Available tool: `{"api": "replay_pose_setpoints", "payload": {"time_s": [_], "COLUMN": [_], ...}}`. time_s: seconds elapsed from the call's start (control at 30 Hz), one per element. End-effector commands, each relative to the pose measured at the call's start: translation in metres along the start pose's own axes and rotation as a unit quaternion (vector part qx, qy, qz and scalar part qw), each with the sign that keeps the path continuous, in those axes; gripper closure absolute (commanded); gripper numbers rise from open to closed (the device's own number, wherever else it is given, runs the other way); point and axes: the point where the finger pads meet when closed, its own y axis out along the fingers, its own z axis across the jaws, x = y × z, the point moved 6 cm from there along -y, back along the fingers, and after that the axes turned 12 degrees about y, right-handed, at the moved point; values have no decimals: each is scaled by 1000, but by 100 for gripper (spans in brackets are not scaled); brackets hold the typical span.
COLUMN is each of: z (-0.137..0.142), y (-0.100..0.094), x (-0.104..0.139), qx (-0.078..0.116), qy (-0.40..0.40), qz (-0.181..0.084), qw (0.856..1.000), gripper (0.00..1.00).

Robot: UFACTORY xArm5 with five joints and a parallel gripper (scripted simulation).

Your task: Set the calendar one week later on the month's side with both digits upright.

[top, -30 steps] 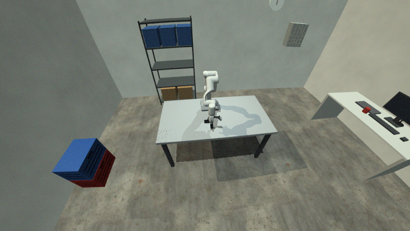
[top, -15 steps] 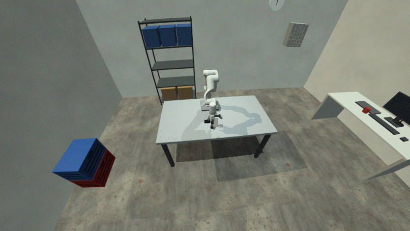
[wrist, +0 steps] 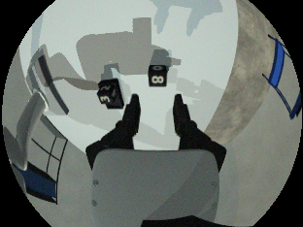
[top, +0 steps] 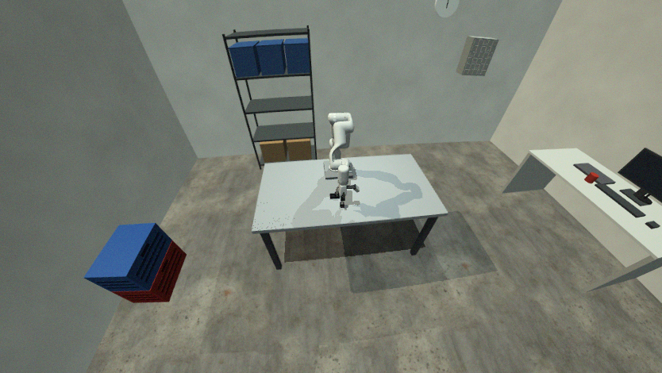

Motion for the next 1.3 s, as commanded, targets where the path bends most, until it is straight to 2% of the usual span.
{"api": "replay_pose_setpoints", "payload": {"time_s": [0.0,0.67,1.27], "z": [1,1,1], "y": [-1,3,24], "x": [0,0,0], "qx": [2,2,2], "qy": [0,0,0], "qz": [0,0,0], "qw": [1000,1000,1000], "gripper": [51,51,51]}}
